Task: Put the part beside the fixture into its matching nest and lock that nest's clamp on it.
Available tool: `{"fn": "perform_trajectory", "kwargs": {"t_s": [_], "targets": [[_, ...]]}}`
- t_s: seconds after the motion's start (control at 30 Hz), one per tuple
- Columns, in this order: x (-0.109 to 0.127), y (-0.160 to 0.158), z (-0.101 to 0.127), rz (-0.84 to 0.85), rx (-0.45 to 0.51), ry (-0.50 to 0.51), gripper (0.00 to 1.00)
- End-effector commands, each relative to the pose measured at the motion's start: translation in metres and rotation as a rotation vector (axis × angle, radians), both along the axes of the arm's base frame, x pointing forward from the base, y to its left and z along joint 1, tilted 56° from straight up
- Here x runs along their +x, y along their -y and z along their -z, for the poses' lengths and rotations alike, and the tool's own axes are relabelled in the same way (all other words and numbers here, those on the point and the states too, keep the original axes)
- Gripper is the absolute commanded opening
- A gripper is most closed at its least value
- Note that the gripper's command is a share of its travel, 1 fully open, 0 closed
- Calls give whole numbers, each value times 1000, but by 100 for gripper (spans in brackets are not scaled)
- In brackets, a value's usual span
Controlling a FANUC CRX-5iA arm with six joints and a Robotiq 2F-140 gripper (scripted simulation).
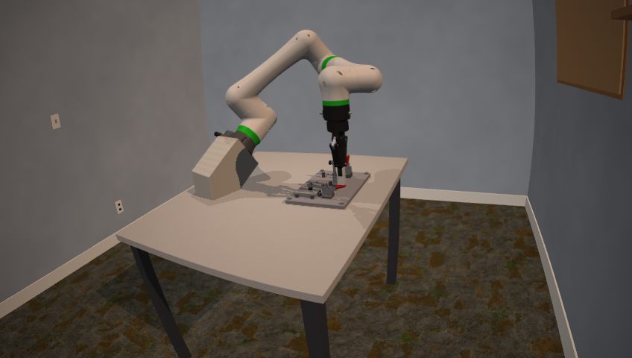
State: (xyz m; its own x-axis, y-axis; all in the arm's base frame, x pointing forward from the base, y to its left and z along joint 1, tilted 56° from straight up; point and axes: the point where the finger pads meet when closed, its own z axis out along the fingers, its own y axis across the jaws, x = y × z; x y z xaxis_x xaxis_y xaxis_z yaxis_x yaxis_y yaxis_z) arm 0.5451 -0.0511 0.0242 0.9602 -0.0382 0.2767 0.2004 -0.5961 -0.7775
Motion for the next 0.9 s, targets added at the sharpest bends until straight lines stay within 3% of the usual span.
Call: {"fn": "perform_trajectory", "kwargs": {"t_s": [0.0, 0.87], "targets": [[0, 0, 0, 0, 0, 0, 0], [1, -2, 2, 0, 0, 0, 0]]}}
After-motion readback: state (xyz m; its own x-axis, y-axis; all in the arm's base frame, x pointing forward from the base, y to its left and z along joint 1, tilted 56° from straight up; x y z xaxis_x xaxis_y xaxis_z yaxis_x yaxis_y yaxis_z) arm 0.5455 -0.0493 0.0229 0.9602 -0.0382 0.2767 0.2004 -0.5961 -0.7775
